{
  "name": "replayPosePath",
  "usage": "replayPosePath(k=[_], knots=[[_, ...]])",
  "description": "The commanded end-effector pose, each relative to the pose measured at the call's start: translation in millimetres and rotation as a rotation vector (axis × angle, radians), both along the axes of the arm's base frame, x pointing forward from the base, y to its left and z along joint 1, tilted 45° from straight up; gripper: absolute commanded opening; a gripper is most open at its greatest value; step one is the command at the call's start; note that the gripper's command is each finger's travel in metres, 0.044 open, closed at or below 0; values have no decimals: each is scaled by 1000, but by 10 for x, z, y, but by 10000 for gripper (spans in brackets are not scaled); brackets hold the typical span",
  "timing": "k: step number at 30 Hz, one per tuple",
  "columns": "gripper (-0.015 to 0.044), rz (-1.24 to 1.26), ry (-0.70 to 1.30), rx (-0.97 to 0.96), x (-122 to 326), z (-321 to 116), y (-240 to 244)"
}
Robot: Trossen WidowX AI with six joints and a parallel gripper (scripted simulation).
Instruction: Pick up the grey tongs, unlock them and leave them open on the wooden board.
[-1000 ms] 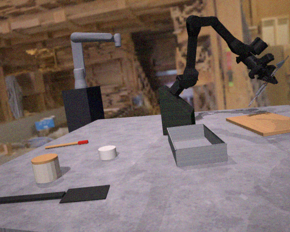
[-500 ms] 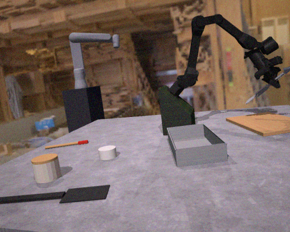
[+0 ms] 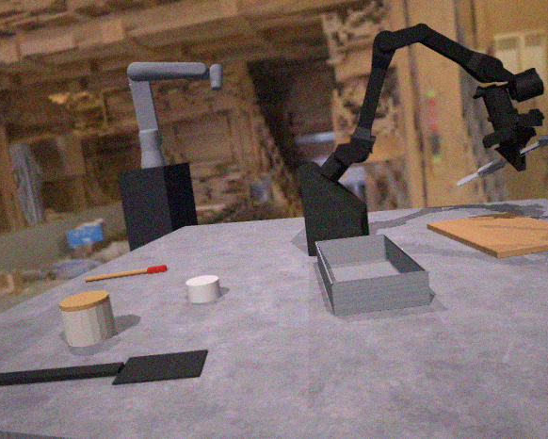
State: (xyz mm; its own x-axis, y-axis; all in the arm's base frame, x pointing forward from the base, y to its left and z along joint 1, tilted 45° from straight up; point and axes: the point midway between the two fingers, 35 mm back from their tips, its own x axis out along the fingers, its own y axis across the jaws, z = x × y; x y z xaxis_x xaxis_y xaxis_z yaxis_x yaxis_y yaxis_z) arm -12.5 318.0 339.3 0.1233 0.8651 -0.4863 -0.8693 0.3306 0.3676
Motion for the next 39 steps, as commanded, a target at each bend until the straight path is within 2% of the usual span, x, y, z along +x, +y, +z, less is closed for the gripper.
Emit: replayPosePath(k=[1, 12, 39], knots=[[-150, 17, 61, -77, 17, -26, -23], [-150, 41, 215, -237, 48, -46, -175], [-150, 41, 218, -240, 41, -186, 16]])
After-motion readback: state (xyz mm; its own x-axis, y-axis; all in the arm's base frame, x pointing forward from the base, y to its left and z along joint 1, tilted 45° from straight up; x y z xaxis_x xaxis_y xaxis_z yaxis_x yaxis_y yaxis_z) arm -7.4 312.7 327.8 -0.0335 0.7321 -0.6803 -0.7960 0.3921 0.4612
